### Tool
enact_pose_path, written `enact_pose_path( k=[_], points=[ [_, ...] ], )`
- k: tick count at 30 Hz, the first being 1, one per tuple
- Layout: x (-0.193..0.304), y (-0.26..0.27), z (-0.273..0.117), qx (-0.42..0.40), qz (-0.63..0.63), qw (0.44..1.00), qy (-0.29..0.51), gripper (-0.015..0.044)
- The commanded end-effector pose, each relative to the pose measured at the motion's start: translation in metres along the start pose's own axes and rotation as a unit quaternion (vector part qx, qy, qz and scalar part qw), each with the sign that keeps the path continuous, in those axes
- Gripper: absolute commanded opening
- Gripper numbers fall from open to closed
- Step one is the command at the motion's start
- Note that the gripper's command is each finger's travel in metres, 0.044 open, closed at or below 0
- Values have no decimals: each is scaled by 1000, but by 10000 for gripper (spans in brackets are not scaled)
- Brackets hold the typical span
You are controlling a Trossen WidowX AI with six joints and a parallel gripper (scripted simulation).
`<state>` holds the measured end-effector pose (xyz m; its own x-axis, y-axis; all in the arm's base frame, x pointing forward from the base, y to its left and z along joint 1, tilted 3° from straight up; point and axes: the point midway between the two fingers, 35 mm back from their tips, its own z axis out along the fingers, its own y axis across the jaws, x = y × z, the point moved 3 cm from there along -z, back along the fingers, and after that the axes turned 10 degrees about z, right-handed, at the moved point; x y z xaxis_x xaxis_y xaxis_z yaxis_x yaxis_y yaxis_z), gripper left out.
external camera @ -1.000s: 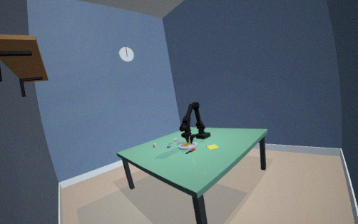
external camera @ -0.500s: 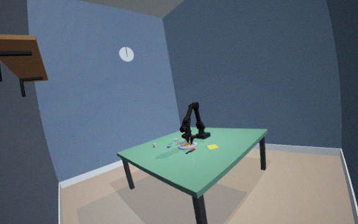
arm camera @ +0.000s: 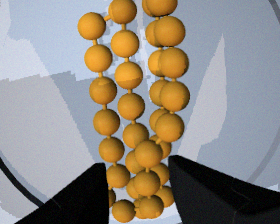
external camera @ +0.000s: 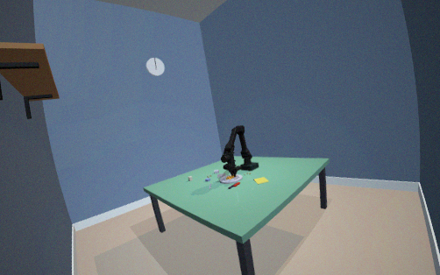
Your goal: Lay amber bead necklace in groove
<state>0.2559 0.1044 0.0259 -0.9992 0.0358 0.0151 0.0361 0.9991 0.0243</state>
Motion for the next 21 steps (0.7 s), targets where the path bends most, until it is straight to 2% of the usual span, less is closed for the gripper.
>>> enact_pose_path(
  k=[1,12,21],
  points=[
    [0,0,0,0,0,1000,0,0],
    [0,0,0,0,0,1000,0,0],
    [2,0,-16,-1,3,1000,4,0]
  ],
)
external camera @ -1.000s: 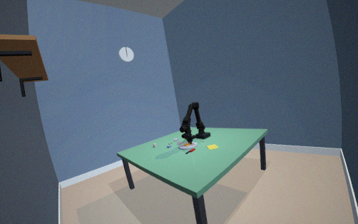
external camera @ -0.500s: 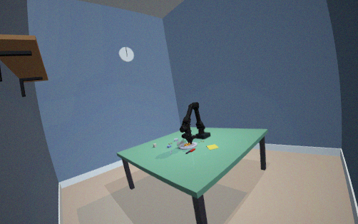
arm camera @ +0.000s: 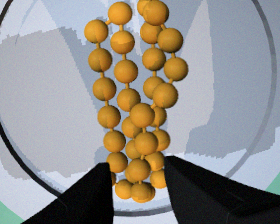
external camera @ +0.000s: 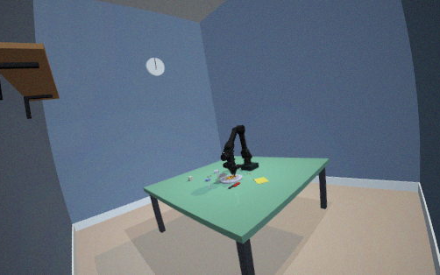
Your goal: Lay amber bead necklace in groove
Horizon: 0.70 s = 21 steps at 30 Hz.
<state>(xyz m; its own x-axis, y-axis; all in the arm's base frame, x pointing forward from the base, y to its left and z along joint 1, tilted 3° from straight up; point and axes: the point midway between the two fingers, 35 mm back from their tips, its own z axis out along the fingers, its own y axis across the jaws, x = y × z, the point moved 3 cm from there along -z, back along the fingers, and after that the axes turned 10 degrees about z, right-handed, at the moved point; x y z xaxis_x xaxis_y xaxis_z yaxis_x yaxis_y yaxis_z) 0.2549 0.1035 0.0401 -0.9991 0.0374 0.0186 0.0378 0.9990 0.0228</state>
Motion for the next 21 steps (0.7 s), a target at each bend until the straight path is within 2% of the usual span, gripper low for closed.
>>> enact_pose_path(
  k=[1,21],
  points=[
    [1,1,-2,-2,2,1000,2,0],
    [8,14,12,-3,2,1000,3,0]
  ],
)
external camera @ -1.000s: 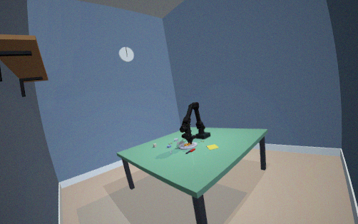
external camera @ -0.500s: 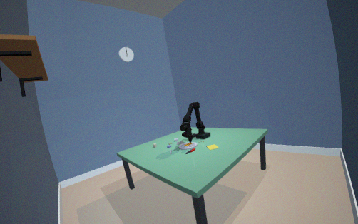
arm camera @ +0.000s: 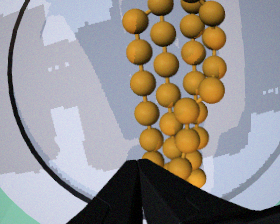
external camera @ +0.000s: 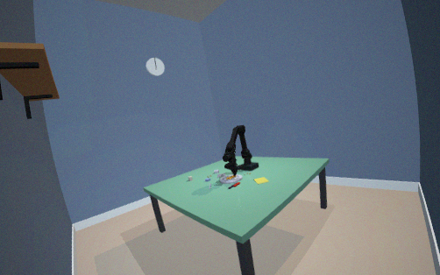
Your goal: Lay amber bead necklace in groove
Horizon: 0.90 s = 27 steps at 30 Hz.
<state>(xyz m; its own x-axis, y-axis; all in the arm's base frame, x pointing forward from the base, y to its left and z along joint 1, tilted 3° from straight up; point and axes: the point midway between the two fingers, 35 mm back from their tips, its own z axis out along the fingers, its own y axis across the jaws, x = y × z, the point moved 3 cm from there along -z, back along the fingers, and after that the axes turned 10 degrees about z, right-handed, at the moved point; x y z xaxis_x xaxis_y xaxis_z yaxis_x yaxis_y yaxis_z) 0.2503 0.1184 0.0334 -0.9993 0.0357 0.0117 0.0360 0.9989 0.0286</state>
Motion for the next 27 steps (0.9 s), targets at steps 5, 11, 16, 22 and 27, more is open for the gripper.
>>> enact_pose_path(
  k=[5,11,16,22,27],
  points=[
    [1,0,2,1,0,1000,1,79],
    [1,0,2,1,0,1000,1,236],
    [1,0,0,1,1,1000,2,367],
    [1,-1,-7,1,2,1000,5,440],
    [1,-1,-9,0,3,1000,6,440]
  ],
)
